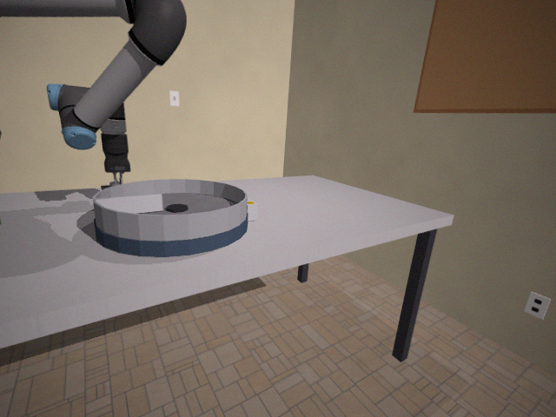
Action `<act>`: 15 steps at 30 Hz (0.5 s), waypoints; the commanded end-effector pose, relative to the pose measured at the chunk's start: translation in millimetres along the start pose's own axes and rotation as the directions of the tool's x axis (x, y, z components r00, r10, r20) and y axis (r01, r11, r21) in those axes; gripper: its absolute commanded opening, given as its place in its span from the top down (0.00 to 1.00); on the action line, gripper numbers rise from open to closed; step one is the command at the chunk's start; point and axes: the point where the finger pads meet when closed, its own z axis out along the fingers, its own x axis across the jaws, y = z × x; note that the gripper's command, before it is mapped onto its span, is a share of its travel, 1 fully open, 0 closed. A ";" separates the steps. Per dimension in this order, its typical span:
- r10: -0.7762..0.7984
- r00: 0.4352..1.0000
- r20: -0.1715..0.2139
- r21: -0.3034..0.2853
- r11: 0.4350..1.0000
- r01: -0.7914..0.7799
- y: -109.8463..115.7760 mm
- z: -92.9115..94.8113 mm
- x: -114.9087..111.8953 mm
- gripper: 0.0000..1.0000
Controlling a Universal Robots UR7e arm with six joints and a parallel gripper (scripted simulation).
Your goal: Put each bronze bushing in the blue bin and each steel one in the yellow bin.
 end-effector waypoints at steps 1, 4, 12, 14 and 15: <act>0.000 1.000 -0.002 0.001 1.000 0.000 -0.2 1.6 0.5 1.00; 0.000 1.000 -0.002 0.001 1.000 0.000 -0.2 2.1 0.4 1.00; 0.000 1.000 -0.002 0.001 1.000 0.000 -0.3 7.2 0.5 1.00; 0.000 1.000 -0.002 0.001 1.000 0.000 -0.3 8.5 0.5 1.00; 0.000 1.000 -0.002 0.001 1.000 0.000 -0.4 9.8 0.5 1.00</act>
